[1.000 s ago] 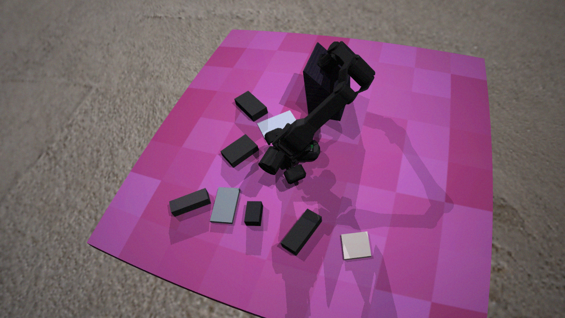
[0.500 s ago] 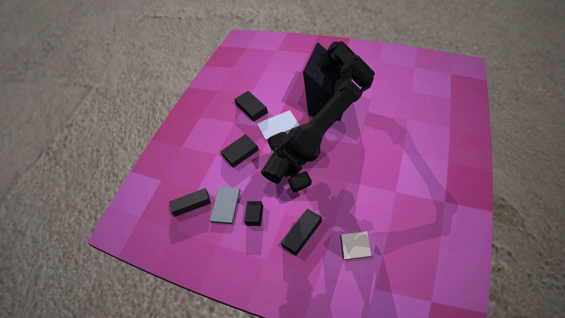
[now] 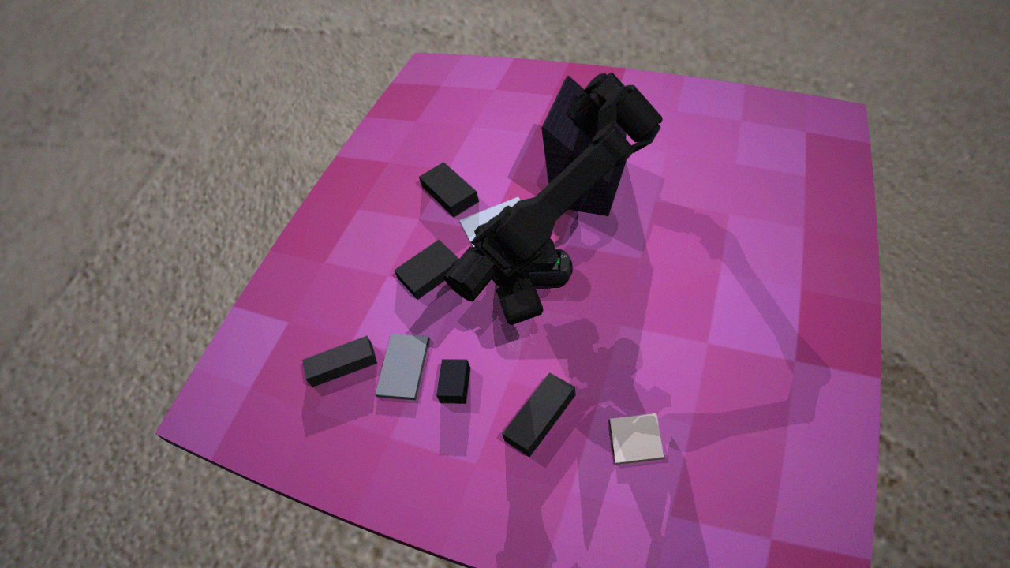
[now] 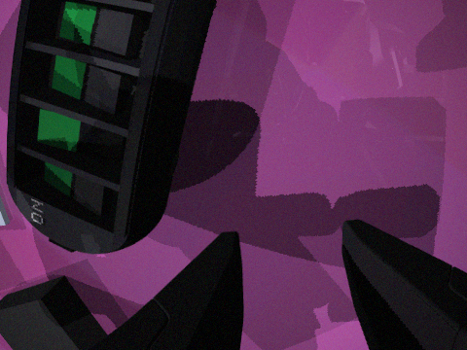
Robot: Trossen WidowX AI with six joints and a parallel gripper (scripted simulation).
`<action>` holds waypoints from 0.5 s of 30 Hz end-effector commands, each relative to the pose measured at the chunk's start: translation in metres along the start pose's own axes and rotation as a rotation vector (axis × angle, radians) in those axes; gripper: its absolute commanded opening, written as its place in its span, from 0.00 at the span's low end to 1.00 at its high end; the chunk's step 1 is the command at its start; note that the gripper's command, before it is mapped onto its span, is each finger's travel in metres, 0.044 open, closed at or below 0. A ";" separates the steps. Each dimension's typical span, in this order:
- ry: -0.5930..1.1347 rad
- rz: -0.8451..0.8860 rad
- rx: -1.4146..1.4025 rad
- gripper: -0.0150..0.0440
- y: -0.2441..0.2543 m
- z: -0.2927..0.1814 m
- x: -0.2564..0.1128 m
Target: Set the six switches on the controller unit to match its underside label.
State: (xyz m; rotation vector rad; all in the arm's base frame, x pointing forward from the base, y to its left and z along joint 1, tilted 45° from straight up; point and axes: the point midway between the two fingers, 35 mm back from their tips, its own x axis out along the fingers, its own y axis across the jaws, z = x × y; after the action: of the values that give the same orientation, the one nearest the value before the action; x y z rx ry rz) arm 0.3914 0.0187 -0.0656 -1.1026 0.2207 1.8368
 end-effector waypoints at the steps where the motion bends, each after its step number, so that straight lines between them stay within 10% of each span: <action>1: -0.081 -0.107 0.187 0.61 0.055 -0.009 -0.004; 10: -0.163 -0.232 0.350 1.00 0.098 -0.003 -0.004; 15: -0.163 -0.232 0.350 1.00 0.096 -0.004 0.002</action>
State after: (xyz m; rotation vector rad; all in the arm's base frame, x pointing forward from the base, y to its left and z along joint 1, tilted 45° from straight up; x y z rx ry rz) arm 0.3174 -0.0370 -0.0949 -0.7106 0.2909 1.5972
